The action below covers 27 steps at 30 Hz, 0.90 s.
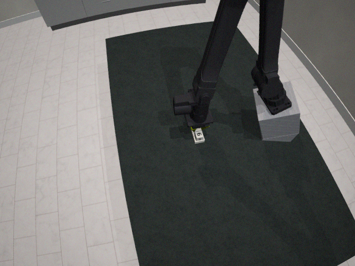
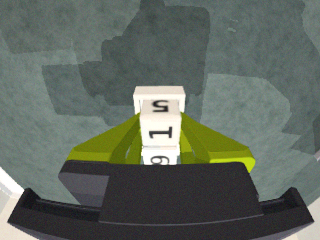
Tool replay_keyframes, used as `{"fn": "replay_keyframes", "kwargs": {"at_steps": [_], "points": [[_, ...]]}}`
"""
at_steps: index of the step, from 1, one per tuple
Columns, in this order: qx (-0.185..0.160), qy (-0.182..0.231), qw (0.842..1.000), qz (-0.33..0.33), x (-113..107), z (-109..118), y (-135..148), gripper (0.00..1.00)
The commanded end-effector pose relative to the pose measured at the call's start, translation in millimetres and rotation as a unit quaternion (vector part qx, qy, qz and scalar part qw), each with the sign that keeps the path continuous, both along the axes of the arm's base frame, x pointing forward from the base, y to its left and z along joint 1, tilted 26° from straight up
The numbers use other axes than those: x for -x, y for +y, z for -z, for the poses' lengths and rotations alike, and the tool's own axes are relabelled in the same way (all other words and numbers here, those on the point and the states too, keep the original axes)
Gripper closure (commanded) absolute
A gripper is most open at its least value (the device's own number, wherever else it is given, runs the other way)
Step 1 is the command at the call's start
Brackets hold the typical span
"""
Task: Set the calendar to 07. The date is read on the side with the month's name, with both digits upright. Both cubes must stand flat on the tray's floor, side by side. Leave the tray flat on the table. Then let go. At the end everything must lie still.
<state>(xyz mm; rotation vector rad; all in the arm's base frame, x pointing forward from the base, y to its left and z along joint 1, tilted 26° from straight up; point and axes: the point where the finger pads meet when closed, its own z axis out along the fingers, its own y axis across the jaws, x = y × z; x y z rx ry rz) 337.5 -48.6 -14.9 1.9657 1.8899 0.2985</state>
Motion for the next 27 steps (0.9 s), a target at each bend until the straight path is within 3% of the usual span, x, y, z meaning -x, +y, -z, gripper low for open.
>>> {"fn": "replay_keyframes", "kwargs": {"at_steps": [1,27], "points": [[0.003,-0.016,1.0,-0.001,-9.3,-9.5,-3.9,0.74],[0.002,-0.011,1.0,-0.001,-2.9,-13.7,-0.6,0.74]]}}
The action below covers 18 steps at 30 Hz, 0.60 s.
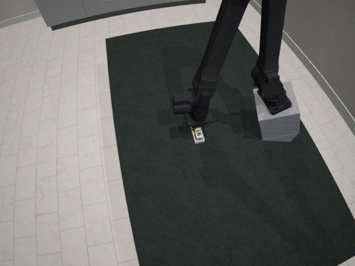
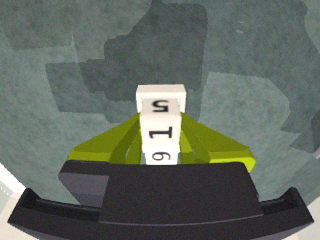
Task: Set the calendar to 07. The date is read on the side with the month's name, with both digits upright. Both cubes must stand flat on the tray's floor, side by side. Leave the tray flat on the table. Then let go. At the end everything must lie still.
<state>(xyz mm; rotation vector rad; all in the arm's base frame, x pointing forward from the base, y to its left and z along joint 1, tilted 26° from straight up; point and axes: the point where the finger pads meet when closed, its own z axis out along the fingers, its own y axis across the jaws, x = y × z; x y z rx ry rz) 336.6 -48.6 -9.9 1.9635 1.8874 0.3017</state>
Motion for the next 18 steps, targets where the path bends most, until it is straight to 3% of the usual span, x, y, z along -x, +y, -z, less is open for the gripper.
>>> {"fn": "replay_keyframes", "kwargs": {"at_steps": [1,18], "points": [[0.002,-0.009,1.0,-0.001,-3.6,-9.0,-0.5,0.74],[0.0,-0.008,1.0,-0.002,-0.1,-12.8,2.8,0.74]]}}
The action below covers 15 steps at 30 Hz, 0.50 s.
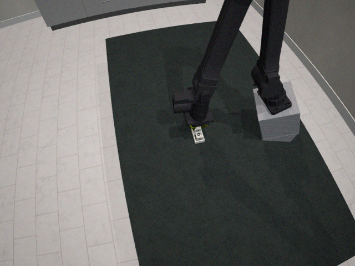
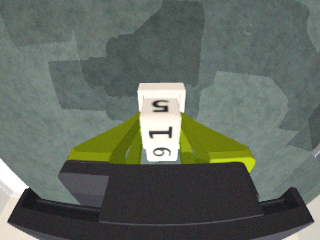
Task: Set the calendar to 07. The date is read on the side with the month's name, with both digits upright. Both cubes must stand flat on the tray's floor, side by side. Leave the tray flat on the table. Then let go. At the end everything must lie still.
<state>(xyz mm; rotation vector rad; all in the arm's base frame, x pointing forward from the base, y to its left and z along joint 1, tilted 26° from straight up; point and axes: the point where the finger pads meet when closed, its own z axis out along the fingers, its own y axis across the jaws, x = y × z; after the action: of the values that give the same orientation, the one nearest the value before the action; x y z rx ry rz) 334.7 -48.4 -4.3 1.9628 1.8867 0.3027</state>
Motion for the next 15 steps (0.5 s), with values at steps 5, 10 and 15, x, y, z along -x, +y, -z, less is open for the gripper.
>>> {"fn": "replay_keyframes", "kwargs": {"at_steps": [5,10,15], "points": [[0.0,-0.007,1.0,-0.002,-1.5,-8.0,3.1,0.74],[0.0,-0.007,1.0,-0.001,-0.9,-9.1,3.2,0.74],[0.0,-0.008,1.0,-0.001,-0.6,-10.0,3.4,0.74]]}}
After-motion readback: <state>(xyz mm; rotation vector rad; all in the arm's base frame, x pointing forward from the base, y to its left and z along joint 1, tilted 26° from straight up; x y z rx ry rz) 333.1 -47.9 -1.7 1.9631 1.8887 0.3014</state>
